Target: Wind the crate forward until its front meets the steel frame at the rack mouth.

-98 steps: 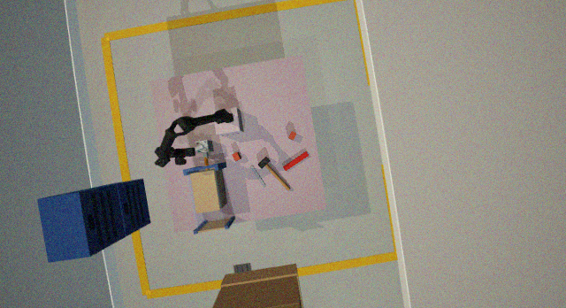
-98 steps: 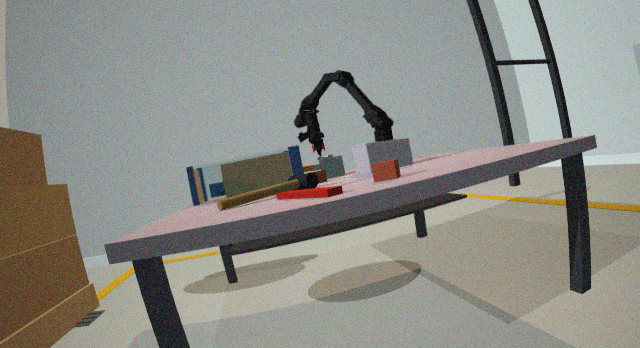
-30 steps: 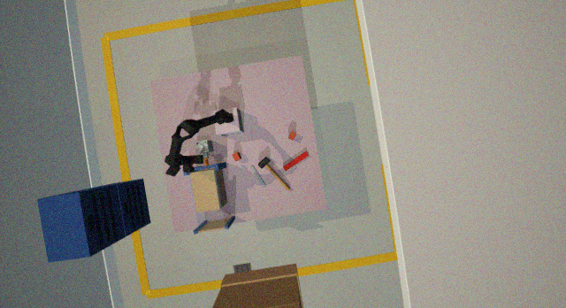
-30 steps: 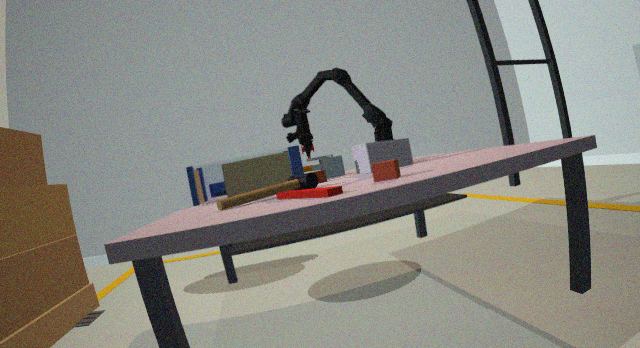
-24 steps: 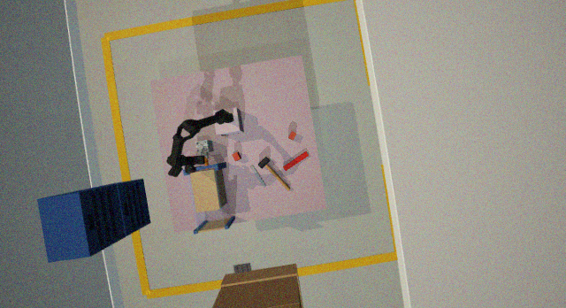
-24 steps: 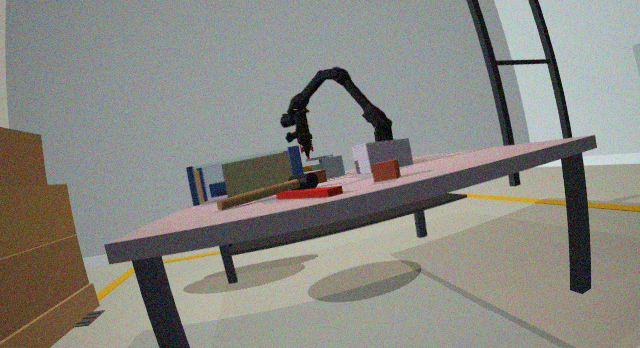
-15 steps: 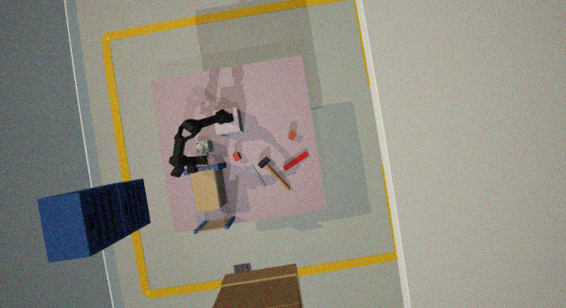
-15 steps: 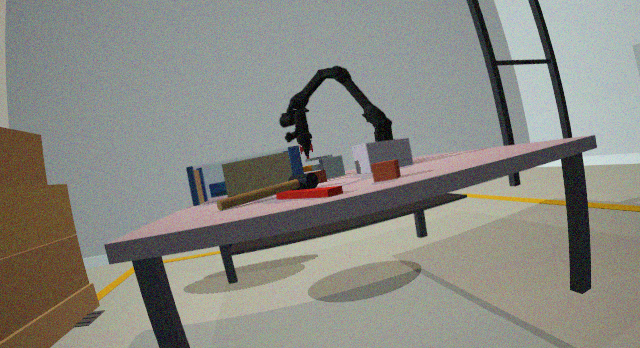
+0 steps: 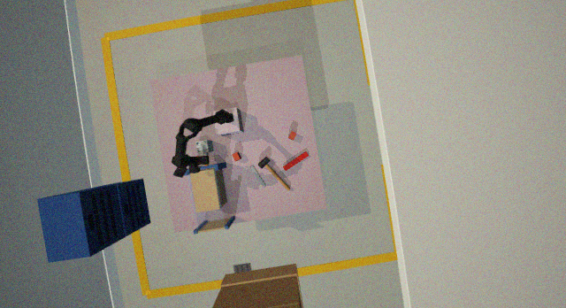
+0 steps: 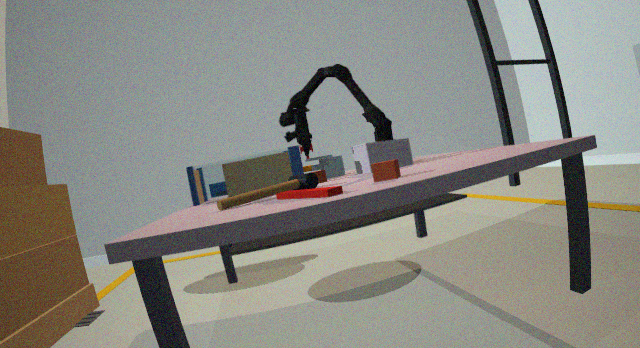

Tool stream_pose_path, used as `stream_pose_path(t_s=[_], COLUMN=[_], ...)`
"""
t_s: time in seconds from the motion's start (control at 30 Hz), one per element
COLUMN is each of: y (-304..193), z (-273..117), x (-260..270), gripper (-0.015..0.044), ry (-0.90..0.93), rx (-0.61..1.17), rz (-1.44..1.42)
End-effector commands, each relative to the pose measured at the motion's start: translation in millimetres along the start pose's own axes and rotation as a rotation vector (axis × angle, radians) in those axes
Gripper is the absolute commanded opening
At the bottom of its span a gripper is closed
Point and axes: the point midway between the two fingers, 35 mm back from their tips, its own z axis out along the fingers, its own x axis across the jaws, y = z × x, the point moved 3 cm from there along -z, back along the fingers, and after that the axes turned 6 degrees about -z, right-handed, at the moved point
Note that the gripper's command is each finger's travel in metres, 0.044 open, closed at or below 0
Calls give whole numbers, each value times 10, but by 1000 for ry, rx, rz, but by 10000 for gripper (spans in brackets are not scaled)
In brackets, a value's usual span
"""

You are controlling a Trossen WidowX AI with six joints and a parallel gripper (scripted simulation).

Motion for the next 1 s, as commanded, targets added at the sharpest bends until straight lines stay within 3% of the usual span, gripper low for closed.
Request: stream_pose_path(t_s=[0.0, 0.97], y=[0, -107], z=[1, -9], x=[203, 546], gripper=[0, 0], ry=[42, 44], rx=[7, 8], rz=[-15, -15])
